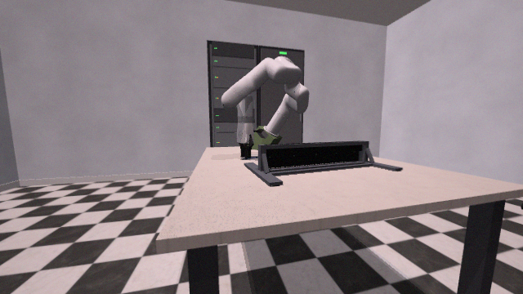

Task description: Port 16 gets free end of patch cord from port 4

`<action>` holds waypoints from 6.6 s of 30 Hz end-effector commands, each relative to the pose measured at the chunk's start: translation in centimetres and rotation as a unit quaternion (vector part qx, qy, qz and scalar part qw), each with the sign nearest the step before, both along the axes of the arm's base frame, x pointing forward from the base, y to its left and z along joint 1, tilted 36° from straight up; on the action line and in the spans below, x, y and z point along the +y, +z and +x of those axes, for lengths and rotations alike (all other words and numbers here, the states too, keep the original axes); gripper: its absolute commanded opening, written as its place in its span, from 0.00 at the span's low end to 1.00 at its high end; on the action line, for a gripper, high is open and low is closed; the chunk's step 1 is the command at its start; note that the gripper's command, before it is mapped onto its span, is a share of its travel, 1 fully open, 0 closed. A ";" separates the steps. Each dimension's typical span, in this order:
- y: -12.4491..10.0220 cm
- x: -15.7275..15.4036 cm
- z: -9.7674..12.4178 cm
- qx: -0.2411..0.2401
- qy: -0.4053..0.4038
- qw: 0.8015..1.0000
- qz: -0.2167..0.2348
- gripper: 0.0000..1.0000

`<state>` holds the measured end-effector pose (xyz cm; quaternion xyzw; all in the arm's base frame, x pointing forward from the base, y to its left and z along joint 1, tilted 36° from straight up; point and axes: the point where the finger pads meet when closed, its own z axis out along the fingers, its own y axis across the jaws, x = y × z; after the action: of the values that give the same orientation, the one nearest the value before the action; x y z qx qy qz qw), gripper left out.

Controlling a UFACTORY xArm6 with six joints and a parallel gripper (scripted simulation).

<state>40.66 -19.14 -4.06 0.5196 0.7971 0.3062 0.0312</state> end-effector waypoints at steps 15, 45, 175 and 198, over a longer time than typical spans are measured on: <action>0.0 -0.1 0.1 -0.001 -0.001 1.000 -0.001 0.38; -0.6 0.3 0.4 -0.001 -0.001 1.000 -0.001 0.38; 3.6 -2.0 -1.7 0.000 0.000 1.000 0.001 0.00; 4.0 -2.3 -1.8 0.000 0.000 1.000 0.000 0.00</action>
<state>38.80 -21.29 -0.15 0.5197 0.7968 0.3067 0.0299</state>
